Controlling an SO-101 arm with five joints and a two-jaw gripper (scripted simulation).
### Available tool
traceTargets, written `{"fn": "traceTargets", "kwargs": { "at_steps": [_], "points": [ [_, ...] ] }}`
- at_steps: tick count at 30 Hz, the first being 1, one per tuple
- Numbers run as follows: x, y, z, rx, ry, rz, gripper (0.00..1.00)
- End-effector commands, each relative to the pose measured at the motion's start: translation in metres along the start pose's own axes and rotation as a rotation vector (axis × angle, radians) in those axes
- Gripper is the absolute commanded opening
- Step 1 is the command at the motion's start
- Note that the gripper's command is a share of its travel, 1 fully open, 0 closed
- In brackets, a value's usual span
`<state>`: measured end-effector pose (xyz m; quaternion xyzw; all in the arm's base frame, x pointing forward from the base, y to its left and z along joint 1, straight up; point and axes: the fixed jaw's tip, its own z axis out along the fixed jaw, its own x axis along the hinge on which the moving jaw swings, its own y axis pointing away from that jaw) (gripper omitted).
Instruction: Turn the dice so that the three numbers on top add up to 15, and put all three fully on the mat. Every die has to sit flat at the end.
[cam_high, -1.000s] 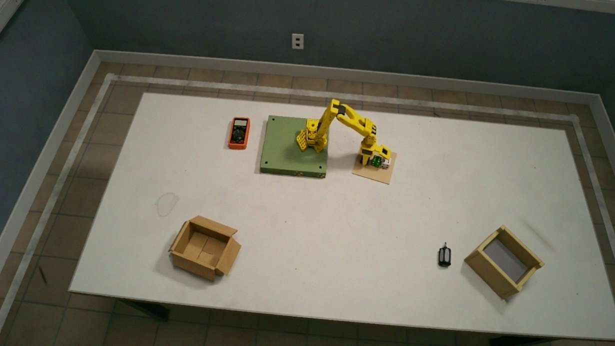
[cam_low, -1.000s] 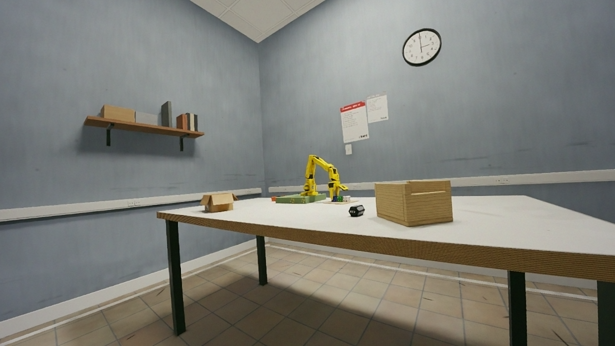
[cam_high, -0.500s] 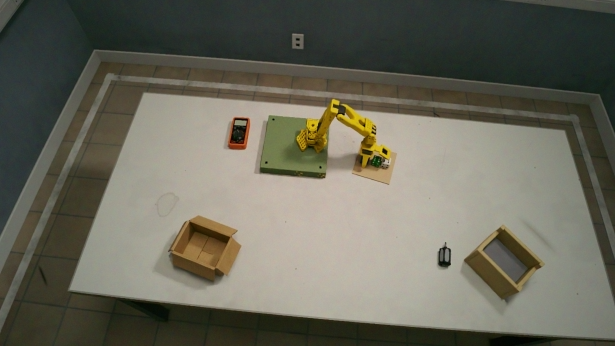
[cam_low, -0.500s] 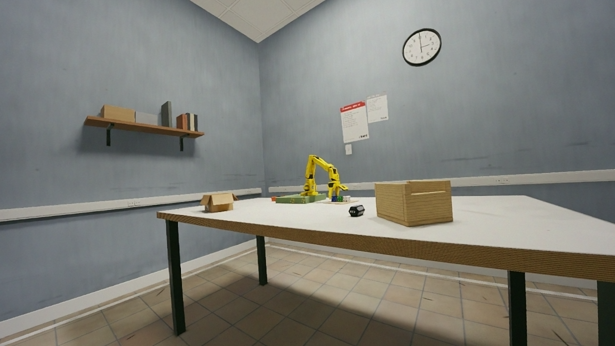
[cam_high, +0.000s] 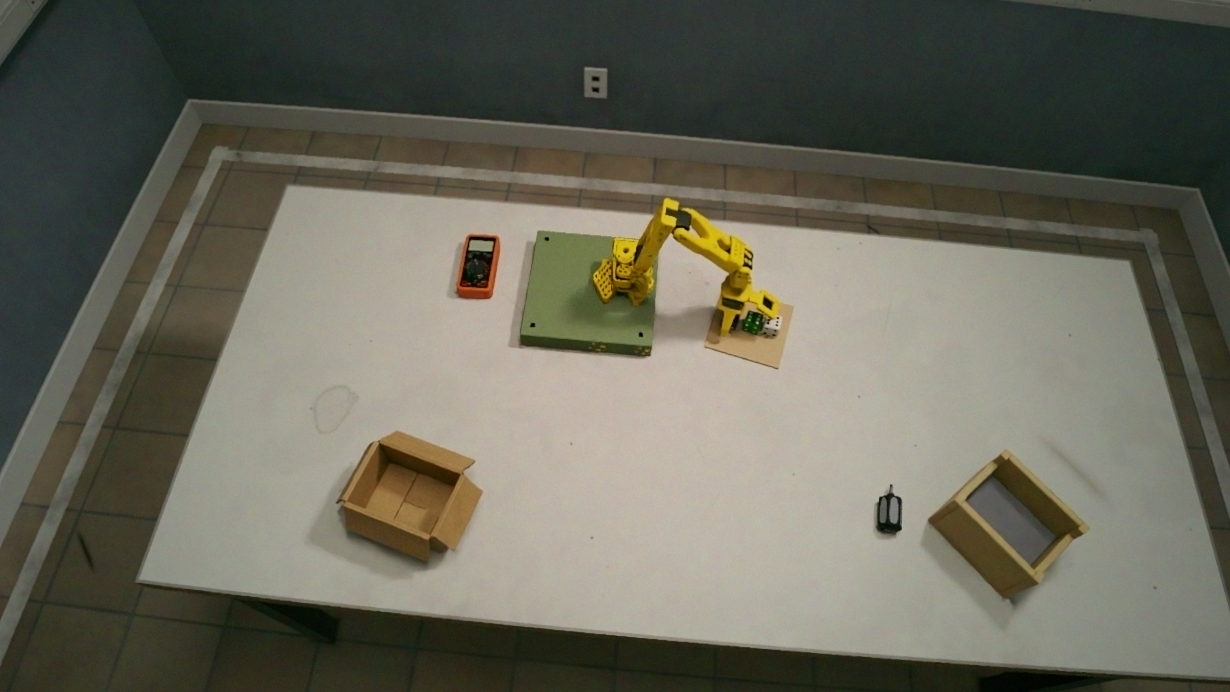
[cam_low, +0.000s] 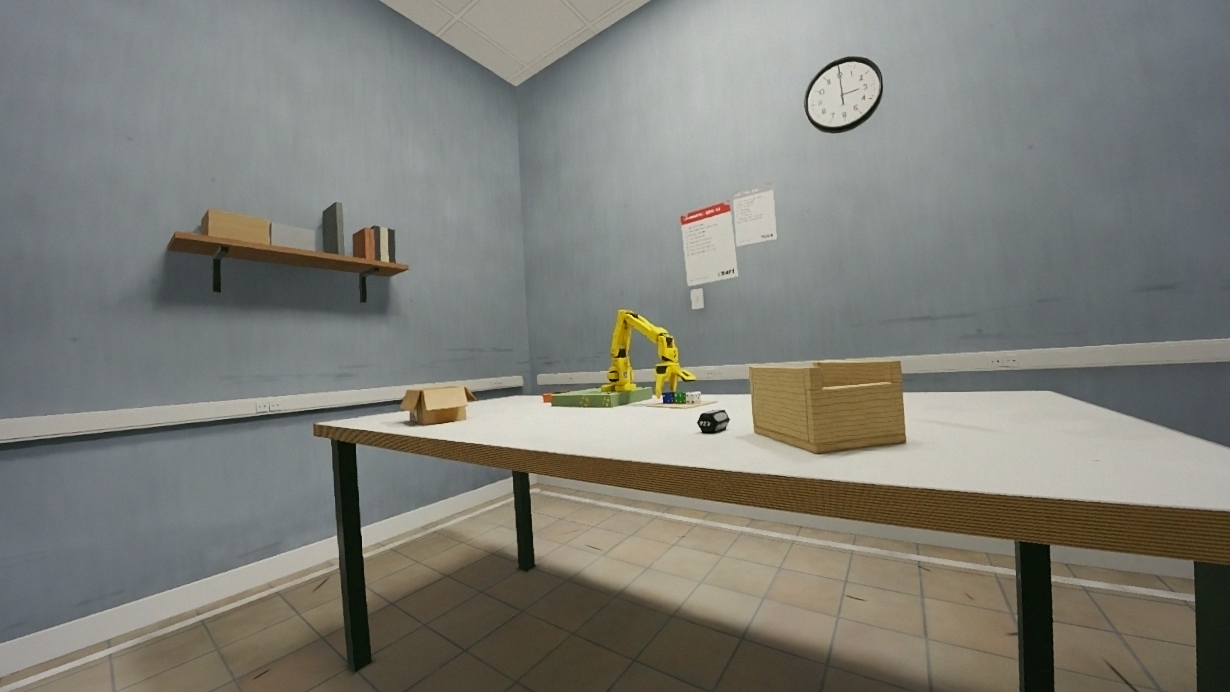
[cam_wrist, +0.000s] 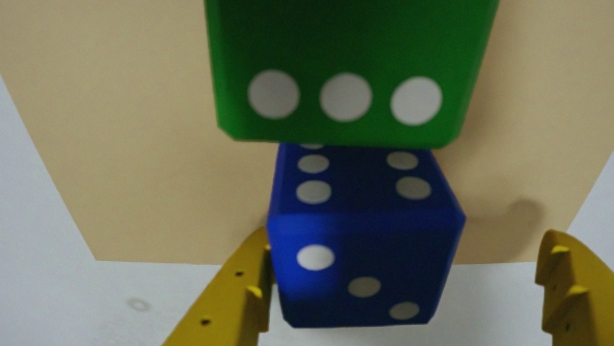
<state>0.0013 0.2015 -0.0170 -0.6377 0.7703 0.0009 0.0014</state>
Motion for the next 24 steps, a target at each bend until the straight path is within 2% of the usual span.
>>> {"fn": "traceTargets", "kwargs": {
  "at_steps": [1,4,6,14,24],
  "points": [
    [-0.002,0.003,-0.013,-0.002,-0.008,-0.003,0.36],
    [-0.002,0.003,-0.023,-0.002,-0.008,-0.003,0.36],
    [-0.002,0.003,-0.023,-0.002,-0.008,-0.003,0.36],
    [0.0,0.003,-0.048,-0.002,-0.008,-0.003,0.36],
    [0.001,0.002,-0.054,-0.002,-0.008,-0.003,0.36]
  ]
}}
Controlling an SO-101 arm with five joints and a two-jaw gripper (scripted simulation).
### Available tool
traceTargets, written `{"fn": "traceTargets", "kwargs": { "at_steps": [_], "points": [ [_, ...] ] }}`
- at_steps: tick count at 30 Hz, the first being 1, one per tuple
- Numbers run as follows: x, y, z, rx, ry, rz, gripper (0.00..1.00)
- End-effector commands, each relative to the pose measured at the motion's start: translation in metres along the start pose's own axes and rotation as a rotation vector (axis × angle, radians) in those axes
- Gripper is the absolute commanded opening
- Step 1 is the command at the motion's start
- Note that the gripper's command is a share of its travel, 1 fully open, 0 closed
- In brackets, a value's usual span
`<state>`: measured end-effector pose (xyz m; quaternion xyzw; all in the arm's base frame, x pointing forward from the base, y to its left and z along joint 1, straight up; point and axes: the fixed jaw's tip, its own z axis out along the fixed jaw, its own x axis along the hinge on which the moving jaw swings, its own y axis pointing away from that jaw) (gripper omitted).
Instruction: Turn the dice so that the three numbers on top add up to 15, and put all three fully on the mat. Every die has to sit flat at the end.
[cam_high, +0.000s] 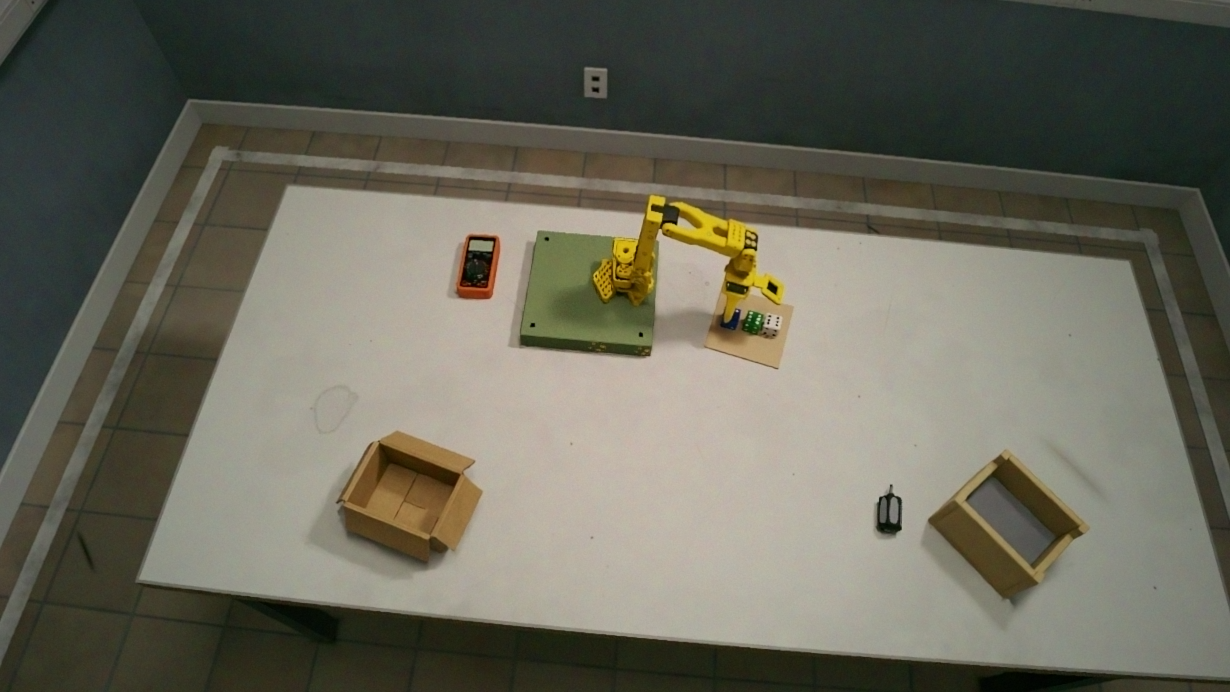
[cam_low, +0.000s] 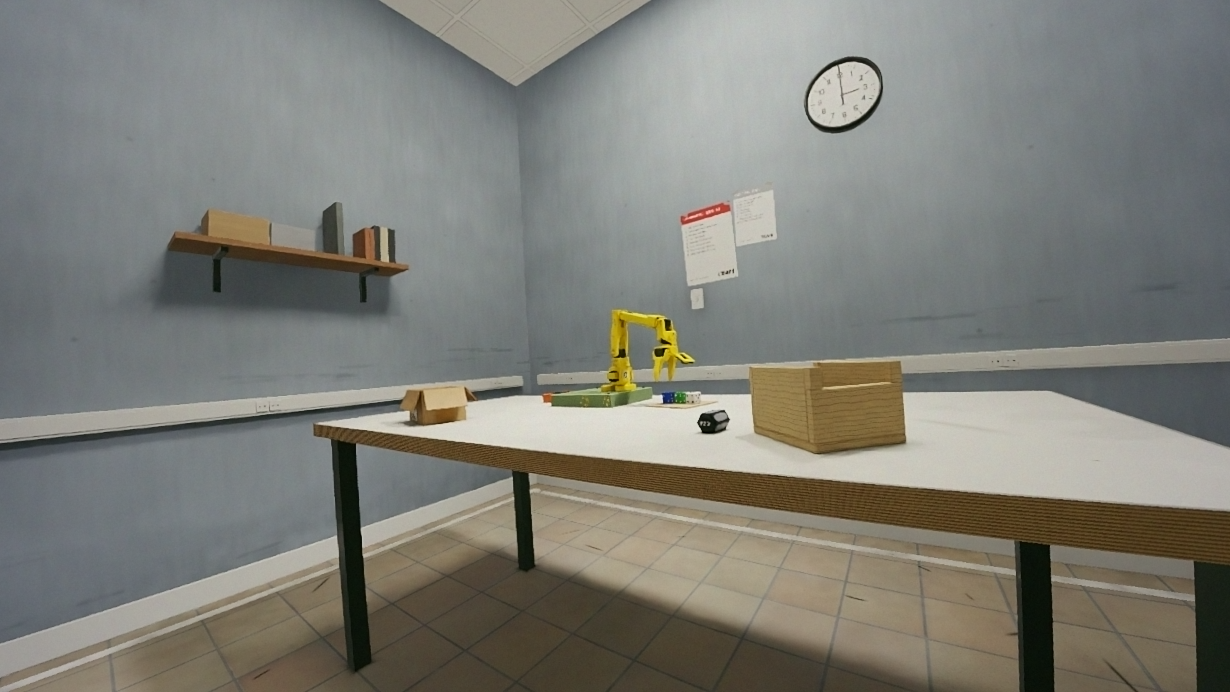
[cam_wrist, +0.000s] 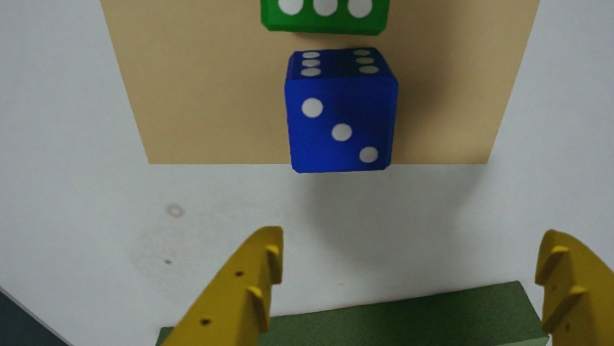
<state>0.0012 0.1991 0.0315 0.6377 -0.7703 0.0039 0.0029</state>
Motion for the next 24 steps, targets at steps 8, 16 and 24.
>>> {"fn": "traceTargets", "kwargs": {
  "at_steps": [8,16,24],
  "points": [
    [-0.0015,0.0027,-0.0052,-0.004,-0.021,-0.003,0.36],
    [-0.0015,0.0027,-0.0052,-0.004,-0.021,-0.003,0.36],
    [-0.0023,-0.0033,-0.0071,-0.005,-0.025,0.023,0.36]
  ]
}}
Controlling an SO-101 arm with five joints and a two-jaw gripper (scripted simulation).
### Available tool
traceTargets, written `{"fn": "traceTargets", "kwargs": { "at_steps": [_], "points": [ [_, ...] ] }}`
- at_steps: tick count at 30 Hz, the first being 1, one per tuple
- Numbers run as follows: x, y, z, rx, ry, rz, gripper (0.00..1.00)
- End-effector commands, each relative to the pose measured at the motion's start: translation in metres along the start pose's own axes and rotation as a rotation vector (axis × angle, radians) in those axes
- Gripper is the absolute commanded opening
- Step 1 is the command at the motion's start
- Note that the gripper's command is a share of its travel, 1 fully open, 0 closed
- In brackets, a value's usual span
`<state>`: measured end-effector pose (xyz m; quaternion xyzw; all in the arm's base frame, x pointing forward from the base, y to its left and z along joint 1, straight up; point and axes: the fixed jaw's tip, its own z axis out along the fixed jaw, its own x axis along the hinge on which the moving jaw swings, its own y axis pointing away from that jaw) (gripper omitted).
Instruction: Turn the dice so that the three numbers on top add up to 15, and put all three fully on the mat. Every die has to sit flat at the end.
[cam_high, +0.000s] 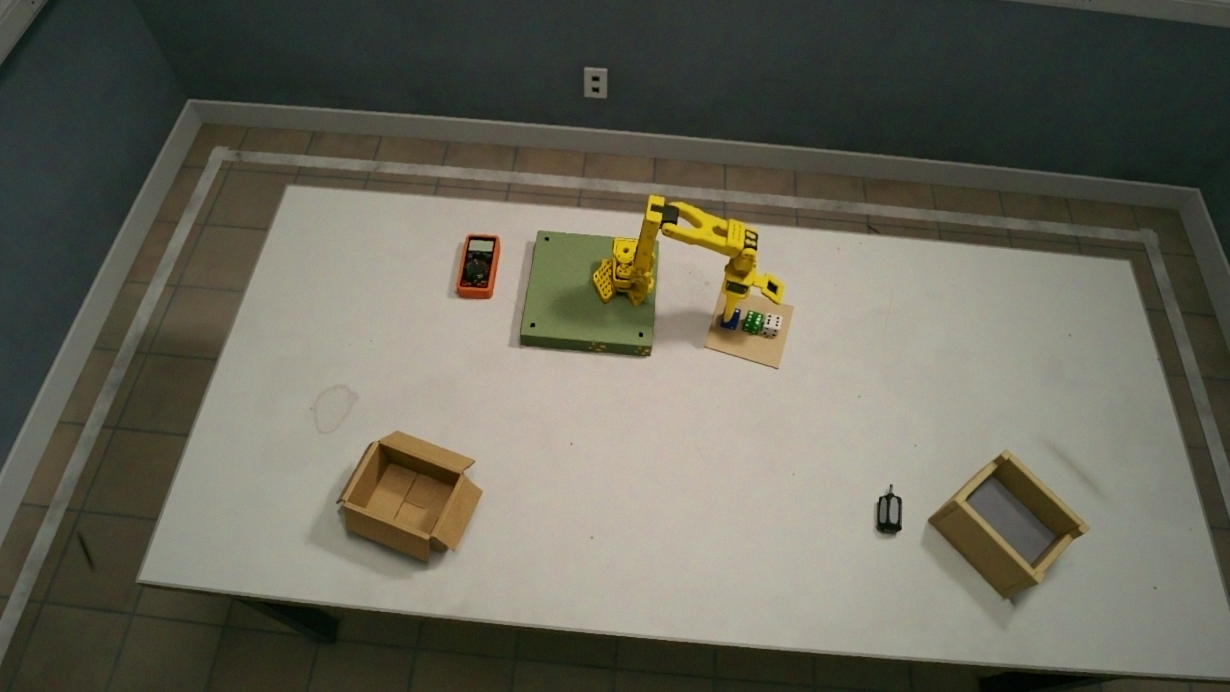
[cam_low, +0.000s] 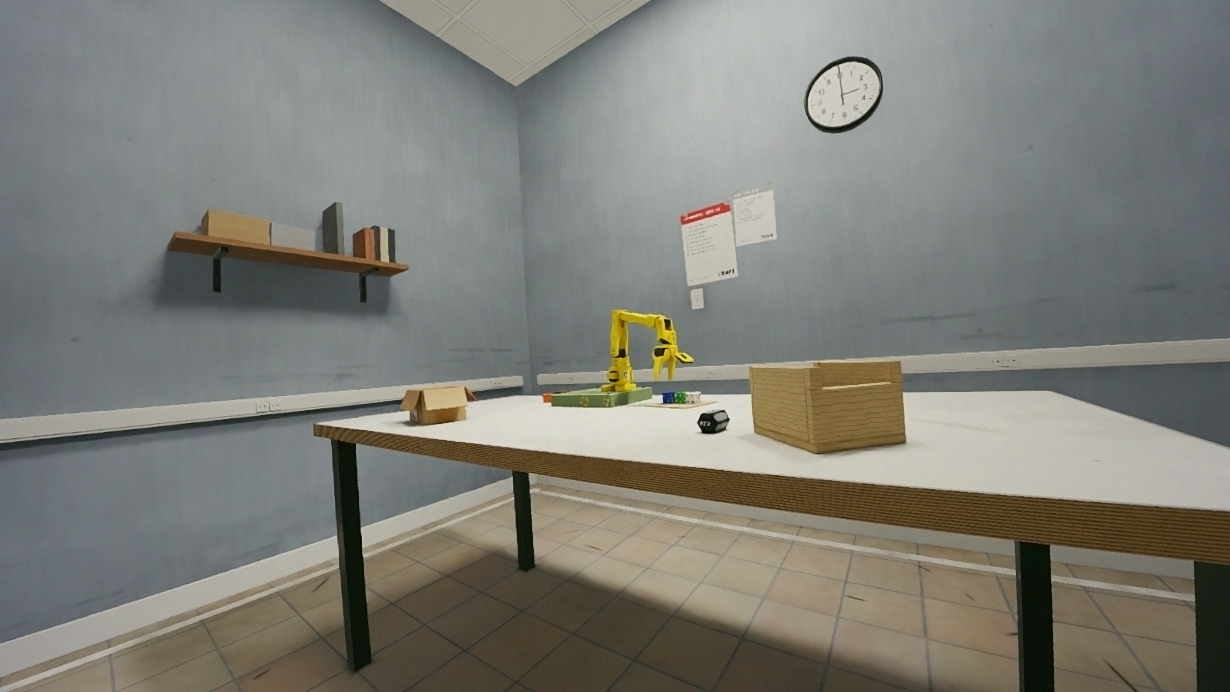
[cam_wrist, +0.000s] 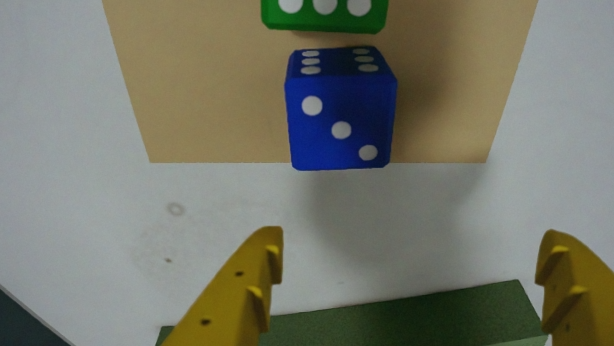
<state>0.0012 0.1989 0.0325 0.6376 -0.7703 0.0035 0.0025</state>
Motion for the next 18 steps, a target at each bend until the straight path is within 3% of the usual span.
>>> {"fn": "traceTargets", "kwargs": {
  "at_steps": [1,7,9,18],
  "points": [
    [-0.003,-0.006,-0.007,-0.005,-0.025,0.033,0.36],
    [-0.003,-0.03,-0.014,-0.005,-0.042,0.14,0.36],
    [-0.003,-0.03,-0.014,-0.005,-0.042,0.14,0.36],
    [0.012,-0.094,-0.033,0.006,-0.087,0.435,0.36]
  ]
}}
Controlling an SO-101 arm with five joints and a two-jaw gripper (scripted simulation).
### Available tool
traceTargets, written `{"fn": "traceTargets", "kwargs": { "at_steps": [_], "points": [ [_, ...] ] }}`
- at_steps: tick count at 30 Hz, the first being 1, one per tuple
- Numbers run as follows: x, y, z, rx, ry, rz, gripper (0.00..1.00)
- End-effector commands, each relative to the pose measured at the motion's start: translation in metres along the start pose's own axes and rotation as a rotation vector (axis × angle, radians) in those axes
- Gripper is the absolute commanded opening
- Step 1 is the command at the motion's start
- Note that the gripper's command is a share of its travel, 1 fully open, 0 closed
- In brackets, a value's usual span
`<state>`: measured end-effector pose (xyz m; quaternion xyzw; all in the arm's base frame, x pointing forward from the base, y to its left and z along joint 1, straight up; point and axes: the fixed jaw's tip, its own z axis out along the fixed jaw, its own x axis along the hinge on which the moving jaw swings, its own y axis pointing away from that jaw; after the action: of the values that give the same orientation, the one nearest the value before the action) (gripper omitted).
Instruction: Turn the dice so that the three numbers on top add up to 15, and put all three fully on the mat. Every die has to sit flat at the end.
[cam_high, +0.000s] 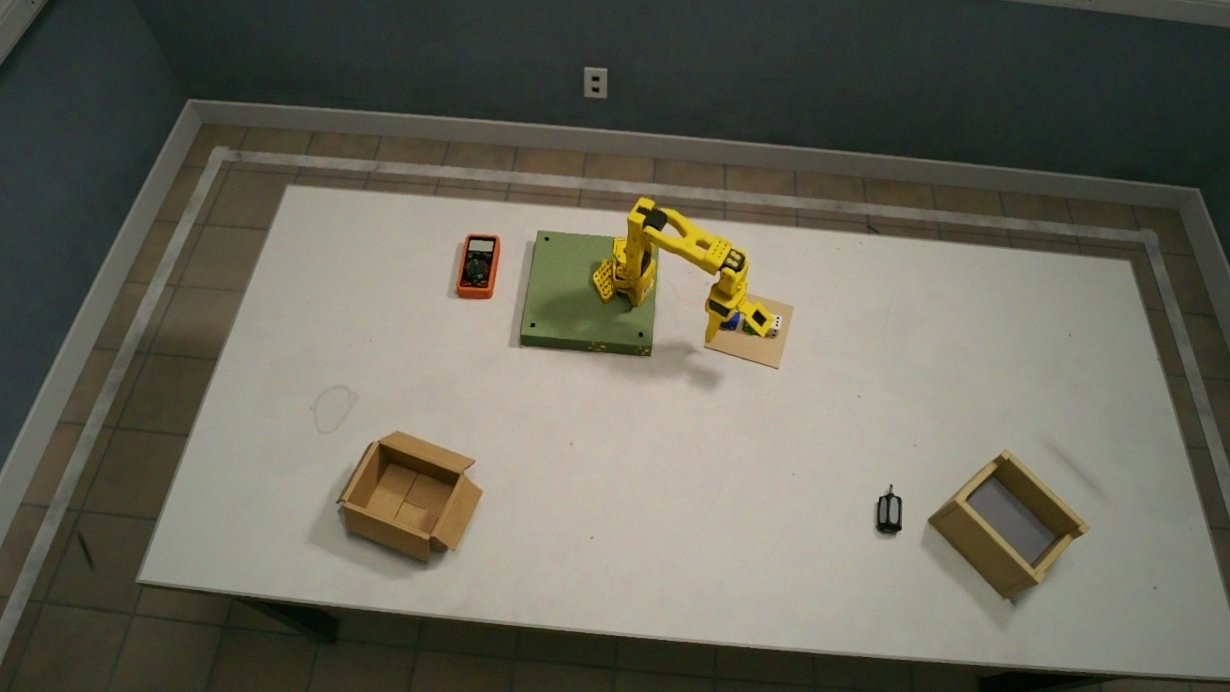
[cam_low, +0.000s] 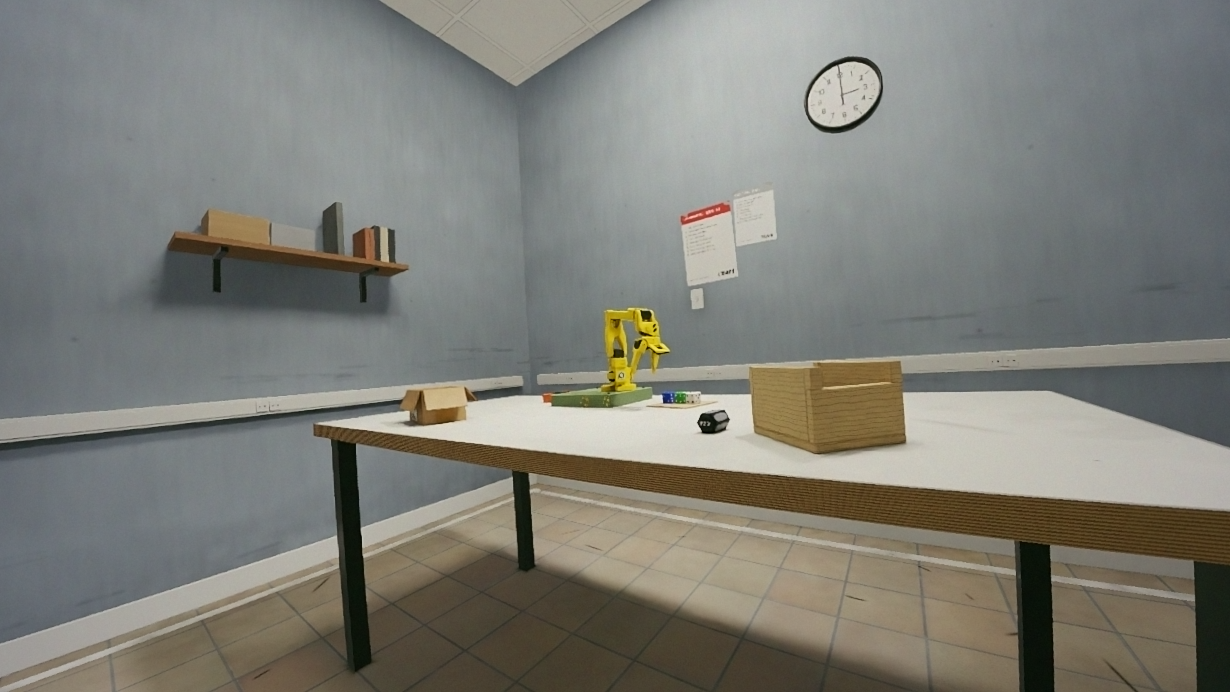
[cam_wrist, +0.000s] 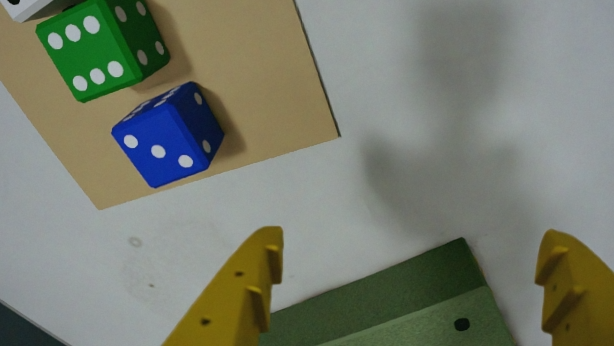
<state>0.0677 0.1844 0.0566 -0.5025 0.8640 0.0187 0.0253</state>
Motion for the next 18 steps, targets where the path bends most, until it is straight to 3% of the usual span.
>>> {"fn": "traceTargets", "kwargs": {
  "at_steps": [1,6,8,18],
  "points": [
    [0.001,-0.036,-0.012,0.01,-0.023,0.146,0.36],
    [0.012,-0.08,-0.026,0.033,-0.057,0.357,0.36],
    [0.012,-0.08,-0.026,0.033,-0.057,0.357,0.36],
    [0.06,-0.145,-0.051,0.098,-0.114,0.754,0.36]
  ]
}}
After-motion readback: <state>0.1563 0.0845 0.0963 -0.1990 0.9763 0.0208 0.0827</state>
